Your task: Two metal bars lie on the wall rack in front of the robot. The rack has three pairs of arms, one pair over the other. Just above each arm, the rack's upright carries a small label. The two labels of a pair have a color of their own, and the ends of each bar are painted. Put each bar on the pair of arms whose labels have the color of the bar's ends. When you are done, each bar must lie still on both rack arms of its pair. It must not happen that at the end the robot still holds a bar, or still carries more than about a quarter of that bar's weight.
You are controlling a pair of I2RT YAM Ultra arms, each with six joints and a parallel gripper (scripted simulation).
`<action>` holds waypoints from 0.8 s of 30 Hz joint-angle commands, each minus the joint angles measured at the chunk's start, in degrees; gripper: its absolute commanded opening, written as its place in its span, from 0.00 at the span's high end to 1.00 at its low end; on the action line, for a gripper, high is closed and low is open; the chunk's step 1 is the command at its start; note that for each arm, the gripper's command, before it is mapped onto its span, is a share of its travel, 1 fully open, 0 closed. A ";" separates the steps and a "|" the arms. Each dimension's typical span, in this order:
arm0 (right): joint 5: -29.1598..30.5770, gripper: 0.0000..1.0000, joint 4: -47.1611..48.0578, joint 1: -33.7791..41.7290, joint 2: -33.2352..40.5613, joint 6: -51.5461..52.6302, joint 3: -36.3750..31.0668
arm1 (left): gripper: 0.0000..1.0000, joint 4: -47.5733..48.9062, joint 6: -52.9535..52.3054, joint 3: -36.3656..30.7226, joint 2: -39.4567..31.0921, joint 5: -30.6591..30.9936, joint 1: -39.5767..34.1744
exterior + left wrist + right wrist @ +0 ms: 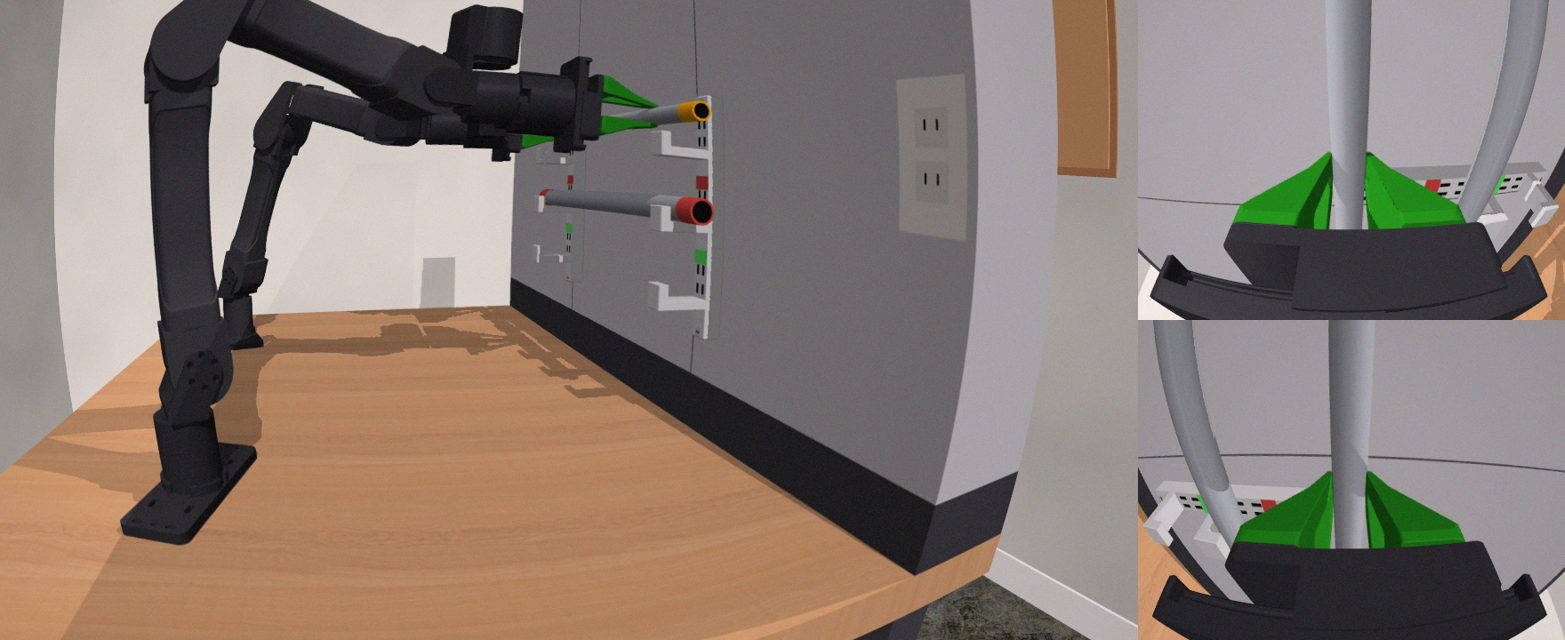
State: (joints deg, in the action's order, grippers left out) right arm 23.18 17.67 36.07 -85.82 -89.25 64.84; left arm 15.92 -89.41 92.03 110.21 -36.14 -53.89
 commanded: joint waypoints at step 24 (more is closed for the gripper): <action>-1.43 1.00 0.53 -1.08 -1.97 -0.72 4.83 | 1.00 0.08 -0.87 4.69 2.20 1.77 1.18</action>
State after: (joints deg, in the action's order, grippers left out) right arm 22.46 17.72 35.29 -88.20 -89.27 66.85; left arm 15.64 -89.38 94.50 112.44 -35.29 -53.01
